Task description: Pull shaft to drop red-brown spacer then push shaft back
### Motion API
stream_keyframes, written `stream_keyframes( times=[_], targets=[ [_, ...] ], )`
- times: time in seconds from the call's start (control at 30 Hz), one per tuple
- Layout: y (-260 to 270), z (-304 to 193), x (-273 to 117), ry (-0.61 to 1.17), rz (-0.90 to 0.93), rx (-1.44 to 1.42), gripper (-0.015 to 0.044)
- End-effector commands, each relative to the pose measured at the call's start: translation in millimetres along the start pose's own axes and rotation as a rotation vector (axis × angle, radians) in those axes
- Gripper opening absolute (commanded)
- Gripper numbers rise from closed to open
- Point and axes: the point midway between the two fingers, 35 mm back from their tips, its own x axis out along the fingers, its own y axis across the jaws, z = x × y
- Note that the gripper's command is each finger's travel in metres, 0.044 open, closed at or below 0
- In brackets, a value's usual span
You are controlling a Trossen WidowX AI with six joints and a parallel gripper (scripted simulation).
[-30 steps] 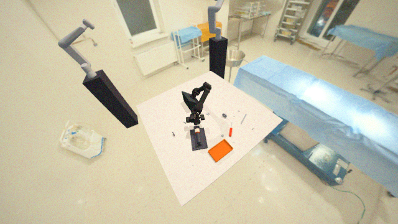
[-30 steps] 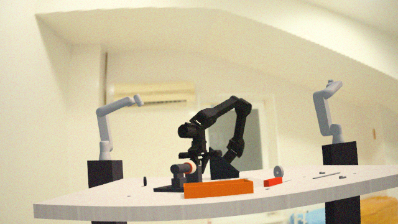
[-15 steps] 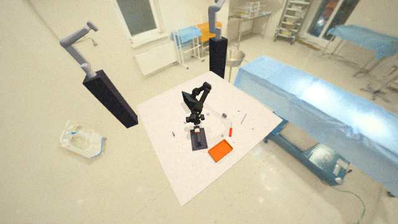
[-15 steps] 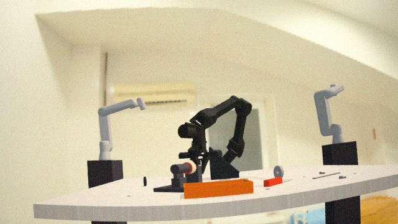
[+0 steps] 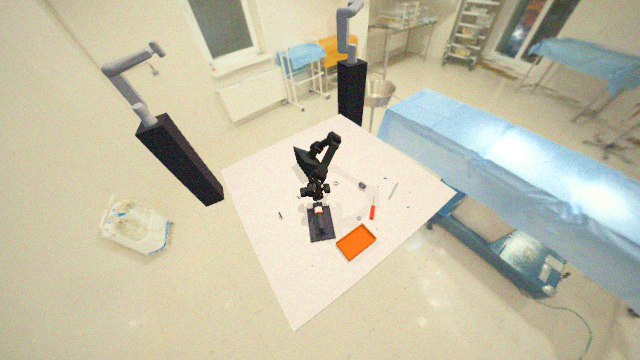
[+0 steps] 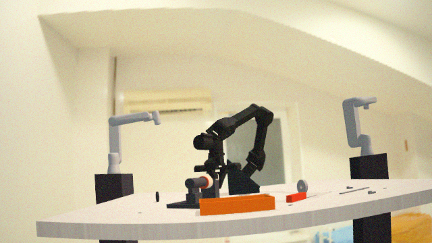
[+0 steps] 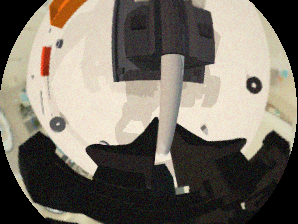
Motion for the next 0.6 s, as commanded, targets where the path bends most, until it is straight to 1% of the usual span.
stream_keyframes(
  times=[0.0, 0.57],
  targets=[
    [0.5, -1.6, -0.4, 0.003, 0.000, -0.003, 0.0000],
    [0.5, -3.0, -0.4, 0.003, 0.000, -0.003, 0.0000]
  ],
)
